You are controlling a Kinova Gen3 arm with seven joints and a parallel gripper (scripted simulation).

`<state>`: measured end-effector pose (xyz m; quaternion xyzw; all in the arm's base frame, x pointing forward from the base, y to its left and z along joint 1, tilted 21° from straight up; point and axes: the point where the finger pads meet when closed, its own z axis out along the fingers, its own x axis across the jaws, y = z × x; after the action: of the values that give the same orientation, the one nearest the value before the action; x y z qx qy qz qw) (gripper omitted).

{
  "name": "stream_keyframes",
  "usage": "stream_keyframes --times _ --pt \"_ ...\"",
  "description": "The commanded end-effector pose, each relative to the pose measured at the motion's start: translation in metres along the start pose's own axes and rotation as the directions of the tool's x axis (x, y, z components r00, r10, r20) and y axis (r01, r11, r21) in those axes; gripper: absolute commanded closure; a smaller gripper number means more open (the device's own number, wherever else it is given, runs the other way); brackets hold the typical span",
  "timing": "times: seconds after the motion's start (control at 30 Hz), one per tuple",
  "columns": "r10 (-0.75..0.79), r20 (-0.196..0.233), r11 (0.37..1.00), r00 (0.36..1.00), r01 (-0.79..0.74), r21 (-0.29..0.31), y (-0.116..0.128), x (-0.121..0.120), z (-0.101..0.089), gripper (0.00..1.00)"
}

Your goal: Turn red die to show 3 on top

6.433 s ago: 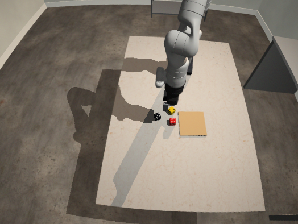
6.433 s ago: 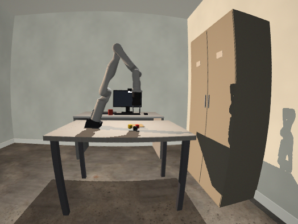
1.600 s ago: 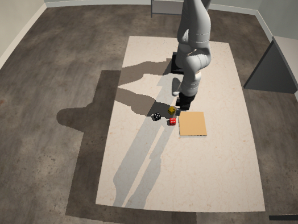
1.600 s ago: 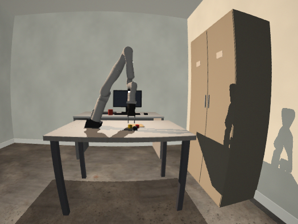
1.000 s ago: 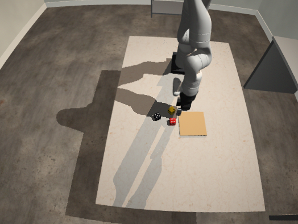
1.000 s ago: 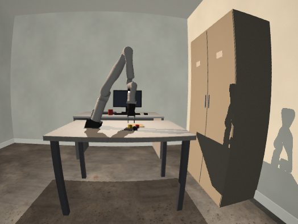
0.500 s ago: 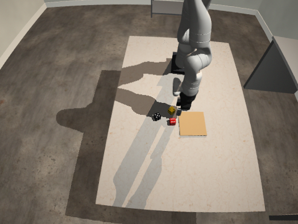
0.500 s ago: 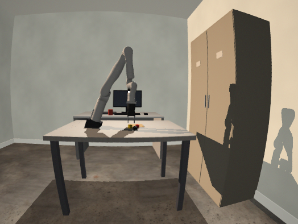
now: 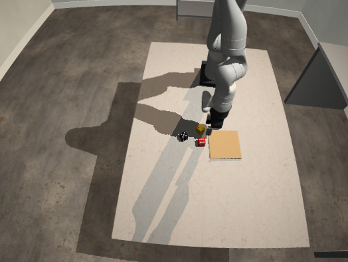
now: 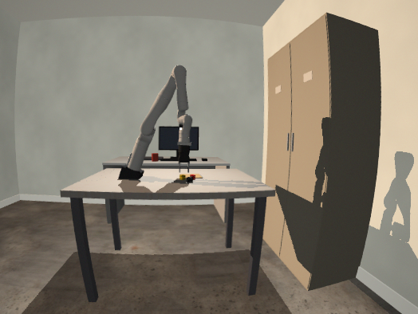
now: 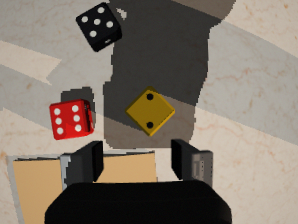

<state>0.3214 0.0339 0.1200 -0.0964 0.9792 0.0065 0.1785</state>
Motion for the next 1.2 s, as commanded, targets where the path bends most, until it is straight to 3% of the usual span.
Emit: stream_keyframes --times 0.0,0.3,0.7,1.17 --pt "0.000 0.001 1.000 1.000 0.000 0.000 0.000 0.000 0.000 0.00" --pt "0.000 0.001 1.000 1.000 0.000 0.000 0.001 -0.008 0.000 0.00" --pt "0.000 0.001 1.000 1.000 0.000 0.000 0.005 -0.062 0.000 0.00" --pt "0.000 0.001 1.000 1.000 0.000 0.000 0.006 -0.066 0.000 0.00"
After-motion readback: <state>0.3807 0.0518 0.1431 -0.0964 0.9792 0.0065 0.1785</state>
